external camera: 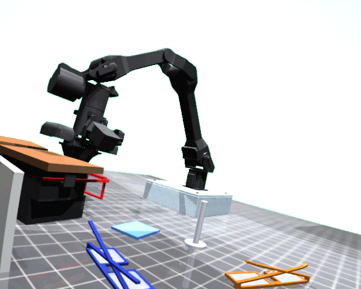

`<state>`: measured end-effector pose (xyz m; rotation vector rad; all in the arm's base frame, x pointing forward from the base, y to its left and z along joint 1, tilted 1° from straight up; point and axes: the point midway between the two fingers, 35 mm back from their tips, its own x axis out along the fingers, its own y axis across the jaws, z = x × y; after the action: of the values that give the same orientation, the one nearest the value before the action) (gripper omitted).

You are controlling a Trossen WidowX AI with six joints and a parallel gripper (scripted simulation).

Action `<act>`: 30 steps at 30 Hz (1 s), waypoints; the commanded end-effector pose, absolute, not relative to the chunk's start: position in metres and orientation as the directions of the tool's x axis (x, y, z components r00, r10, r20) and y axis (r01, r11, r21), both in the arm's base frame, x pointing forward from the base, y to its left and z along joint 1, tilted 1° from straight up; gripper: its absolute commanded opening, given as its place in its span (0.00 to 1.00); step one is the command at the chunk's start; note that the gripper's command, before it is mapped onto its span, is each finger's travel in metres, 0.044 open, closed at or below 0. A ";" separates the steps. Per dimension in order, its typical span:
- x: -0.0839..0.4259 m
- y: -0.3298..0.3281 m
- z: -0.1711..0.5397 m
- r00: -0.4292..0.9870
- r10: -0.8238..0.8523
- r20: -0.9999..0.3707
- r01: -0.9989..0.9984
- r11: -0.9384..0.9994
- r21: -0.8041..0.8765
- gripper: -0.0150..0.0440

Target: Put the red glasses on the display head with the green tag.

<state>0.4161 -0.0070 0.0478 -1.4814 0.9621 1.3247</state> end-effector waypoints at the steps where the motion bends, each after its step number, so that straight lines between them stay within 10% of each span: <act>1: 0.416 -0.007 0.048 0.123 0.016 -0.992 -0.949 -0.292 -0.122 0.44; 30: 0.378 -0.020 0.087 0.039 -0.020 -0.999 -0.957 -0.290 -0.031 0.44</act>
<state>0.3842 -0.0190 0.0868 -1.4528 1.0452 1.3780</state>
